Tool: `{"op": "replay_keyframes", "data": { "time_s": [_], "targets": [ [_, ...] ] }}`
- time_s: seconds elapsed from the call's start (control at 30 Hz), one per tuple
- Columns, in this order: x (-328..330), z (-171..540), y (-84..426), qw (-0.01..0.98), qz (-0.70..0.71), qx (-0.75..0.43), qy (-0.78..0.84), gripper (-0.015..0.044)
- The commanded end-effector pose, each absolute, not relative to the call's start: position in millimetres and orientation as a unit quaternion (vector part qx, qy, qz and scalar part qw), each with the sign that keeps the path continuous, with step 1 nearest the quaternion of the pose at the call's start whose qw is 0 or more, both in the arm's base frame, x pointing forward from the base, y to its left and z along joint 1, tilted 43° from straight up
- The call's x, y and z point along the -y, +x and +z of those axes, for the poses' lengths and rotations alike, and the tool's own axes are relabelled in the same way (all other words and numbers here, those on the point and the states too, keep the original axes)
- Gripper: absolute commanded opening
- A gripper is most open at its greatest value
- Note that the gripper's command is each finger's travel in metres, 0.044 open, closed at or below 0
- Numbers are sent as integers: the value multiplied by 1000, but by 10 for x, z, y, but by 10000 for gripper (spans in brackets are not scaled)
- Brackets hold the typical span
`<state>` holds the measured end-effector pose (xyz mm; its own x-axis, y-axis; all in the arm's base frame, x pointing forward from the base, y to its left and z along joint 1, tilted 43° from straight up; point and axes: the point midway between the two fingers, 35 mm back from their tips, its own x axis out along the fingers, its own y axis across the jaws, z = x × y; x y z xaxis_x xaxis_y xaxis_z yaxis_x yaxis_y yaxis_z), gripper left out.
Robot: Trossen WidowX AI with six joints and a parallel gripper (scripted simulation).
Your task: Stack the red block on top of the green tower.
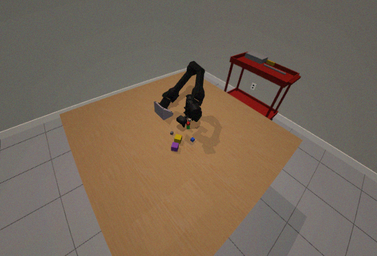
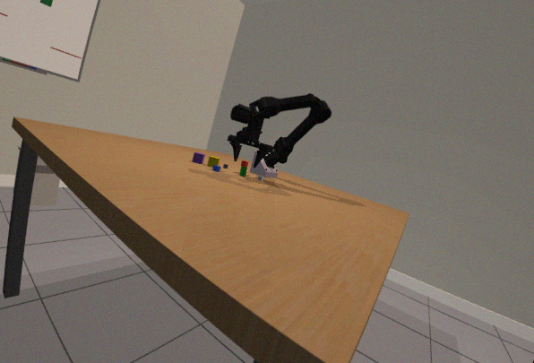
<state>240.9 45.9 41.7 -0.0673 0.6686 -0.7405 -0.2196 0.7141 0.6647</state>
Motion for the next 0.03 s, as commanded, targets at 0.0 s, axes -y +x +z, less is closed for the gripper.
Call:
{"op": "replay_keyframes", "data": {
  "time_s": [0.0],
  "targets": [
    [-460, 415, 2408, 661, 336, -649, 173, 440]
  ]
}}
